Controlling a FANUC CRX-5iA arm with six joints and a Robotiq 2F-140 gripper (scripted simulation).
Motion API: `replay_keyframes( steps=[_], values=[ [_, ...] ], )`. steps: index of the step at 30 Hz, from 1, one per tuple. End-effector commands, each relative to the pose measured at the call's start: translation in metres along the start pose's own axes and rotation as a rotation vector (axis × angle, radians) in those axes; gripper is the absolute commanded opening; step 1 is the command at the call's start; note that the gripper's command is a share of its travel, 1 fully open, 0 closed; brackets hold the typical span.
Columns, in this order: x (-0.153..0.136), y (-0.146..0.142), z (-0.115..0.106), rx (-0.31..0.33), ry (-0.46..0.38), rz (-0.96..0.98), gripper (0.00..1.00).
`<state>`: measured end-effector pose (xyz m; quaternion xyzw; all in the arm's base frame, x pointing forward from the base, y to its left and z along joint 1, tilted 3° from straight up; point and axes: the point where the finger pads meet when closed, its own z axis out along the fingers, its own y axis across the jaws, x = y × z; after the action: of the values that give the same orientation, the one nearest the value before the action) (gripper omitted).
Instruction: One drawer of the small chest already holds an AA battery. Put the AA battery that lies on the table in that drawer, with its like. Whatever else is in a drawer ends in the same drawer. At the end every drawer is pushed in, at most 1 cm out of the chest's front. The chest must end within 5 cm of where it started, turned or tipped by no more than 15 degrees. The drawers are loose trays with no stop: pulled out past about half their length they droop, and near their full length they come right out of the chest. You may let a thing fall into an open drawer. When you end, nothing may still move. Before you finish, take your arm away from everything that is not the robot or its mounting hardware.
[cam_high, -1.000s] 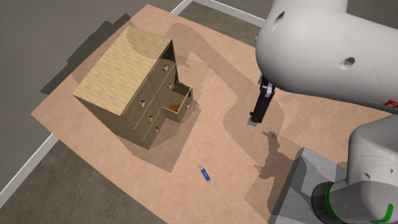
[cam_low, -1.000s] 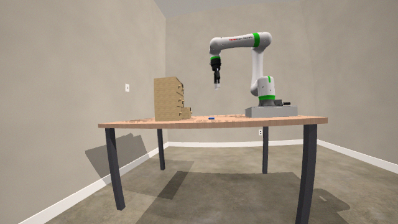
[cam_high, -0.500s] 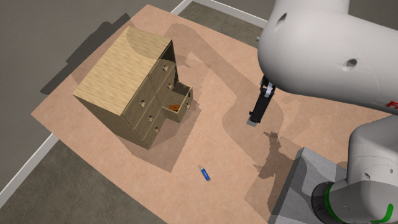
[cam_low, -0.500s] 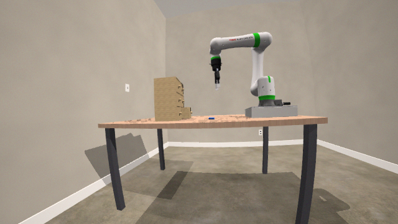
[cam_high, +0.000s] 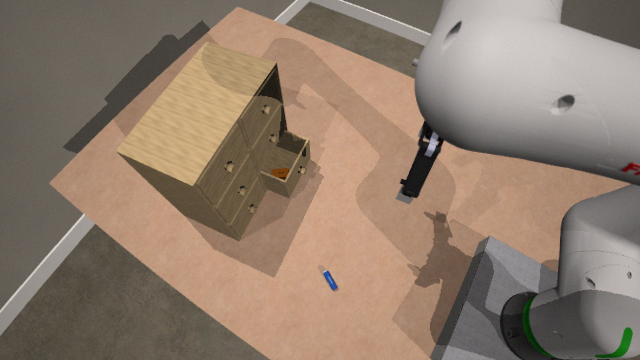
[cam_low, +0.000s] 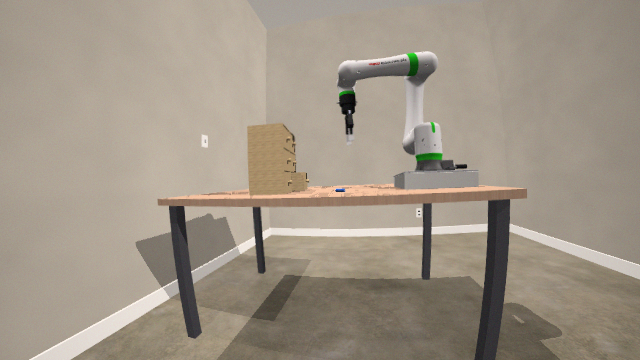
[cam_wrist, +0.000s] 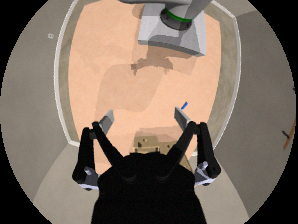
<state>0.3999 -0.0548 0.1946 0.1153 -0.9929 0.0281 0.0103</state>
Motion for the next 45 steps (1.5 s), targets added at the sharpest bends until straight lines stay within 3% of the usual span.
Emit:
replay_keyframes(
  steps=[1, 6, 8, 11, 14, 15, 17, 18, 20, 23, 25, 26, 27, 31, 37, 40, 42, 45],
  values=[
    [0.000, 0.000, 0.000, -0.002, 0.000, -0.001, 1.00],
    [0.005, 0.013, 0.019, -0.073, -0.007, -0.048, 1.00],
    [0.005, 0.013, 0.019, -0.073, -0.007, -0.048, 1.00],
    [0.011, 0.034, 0.044, -0.182, -0.036, -0.114, 1.00],
    [0.014, 0.065, 0.073, -0.330, -0.117, -0.196, 1.00],
    [0.014, 0.065, 0.073, -0.330, -0.117, -0.196, 1.00],
    [0.012, 0.089, 0.090, -0.431, -0.213, -0.245, 1.00],
    [0.012, 0.089, 0.090, -0.431, -0.213, -0.245, 1.00],
    [0.003, 0.112, 0.101, -0.515, -0.346, -0.281, 1.00],
    [-0.013, 0.128, 0.106, -0.557, -0.490, -0.294, 1.00],
    [-0.013, 0.128, 0.106, -0.557, -0.490, -0.294, 1.00],
    [-0.022, 0.132, 0.107, -0.571, -0.593, -0.296, 1.00],
    [-0.033, 0.134, 0.106, -0.566, -0.677, -0.290, 1.00],
    [-0.065, 0.121, 0.101, -0.502, -0.858, -0.252, 1.00],
    [-0.094, 0.075, 0.096, -0.311, -1.097, -0.154, 1.00],
    [-0.100, 0.050, 0.095, -0.190, -1.176, -0.094, 1.00],
    [-0.100, 0.050, 0.095, -0.190, -1.176, -0.094, 1.00],
    [-0.103, 0.021, 0.097, -0.075, -1.212, -0.037, 1.00]
  ],
)
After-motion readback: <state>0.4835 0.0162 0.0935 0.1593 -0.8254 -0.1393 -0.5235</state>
